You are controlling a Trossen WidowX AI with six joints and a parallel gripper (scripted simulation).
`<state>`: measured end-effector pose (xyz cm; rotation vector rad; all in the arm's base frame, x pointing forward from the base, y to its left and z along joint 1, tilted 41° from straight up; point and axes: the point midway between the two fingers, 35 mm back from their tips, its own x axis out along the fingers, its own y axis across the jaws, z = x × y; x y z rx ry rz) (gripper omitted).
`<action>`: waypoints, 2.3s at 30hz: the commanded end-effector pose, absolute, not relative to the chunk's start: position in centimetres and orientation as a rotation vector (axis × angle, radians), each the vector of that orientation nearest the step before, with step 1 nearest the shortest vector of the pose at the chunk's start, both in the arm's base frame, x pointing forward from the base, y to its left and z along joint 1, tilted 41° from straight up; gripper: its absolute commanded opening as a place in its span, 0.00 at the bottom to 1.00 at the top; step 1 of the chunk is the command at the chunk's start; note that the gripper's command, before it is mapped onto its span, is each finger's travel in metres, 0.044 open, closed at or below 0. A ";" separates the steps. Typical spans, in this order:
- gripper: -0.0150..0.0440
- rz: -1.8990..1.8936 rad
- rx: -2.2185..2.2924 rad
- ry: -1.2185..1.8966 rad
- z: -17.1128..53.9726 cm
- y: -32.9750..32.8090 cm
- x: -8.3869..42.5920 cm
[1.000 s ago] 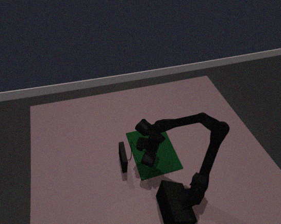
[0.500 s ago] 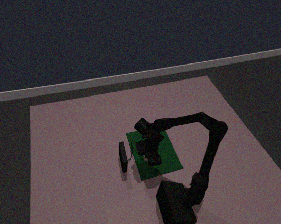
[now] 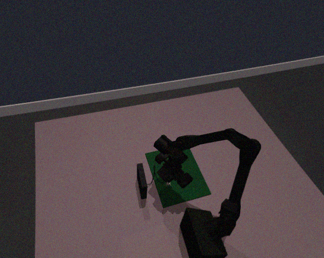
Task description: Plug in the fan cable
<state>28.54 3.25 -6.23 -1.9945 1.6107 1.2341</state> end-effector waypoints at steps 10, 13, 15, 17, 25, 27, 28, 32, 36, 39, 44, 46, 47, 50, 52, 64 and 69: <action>0.25 1.721 -2.239 1.431 -6.6 3.4 29.0; 0.25 1.815 -2.280 1.384 -6.6 3.4 29.2; 0.25 1.891 -2.310 1.343 -6.7 3.4 29.2; 0.25 2.021 -2.360 1.267 -6.7 3.4 29.4; 0.25 2.330 -2.455 1.053 -6.9 3.5 29.7; 0.25 2.330 -2.455 1.053 -6.9 3.5 29.7; 0.25 2.330 -2.455 1.053 -6.9 3.5 29.7; 0.25 2.350 -2.460 1.037 -6.5 3.7 30.2; 0.25 2.350 -2.460 1.037 -6.5 3.7 30.2; 0.25 2.350 -2.460 1.037 -6.5 3.7 30.2; 0.25 2.341 -2.458 1.044 -6.4 3.7 30.4; 0.25 2.341 -2.458 1.044 -6.4 3.7 30.4; 0.25 2.341 -2.458 1.044 -6.4 3.7 30.4; 0.25 2.339 -2.457 1.045 -6.9 3.3 30.4; 0.25 2.336 -2.457 1.049 -7.9 2.4 30.4; 0.25 2.335 -2.457 1.050 -8.1 2.2 30.4; 0.25 2.333 -2.456 1.051 -8.1 2.3 30.5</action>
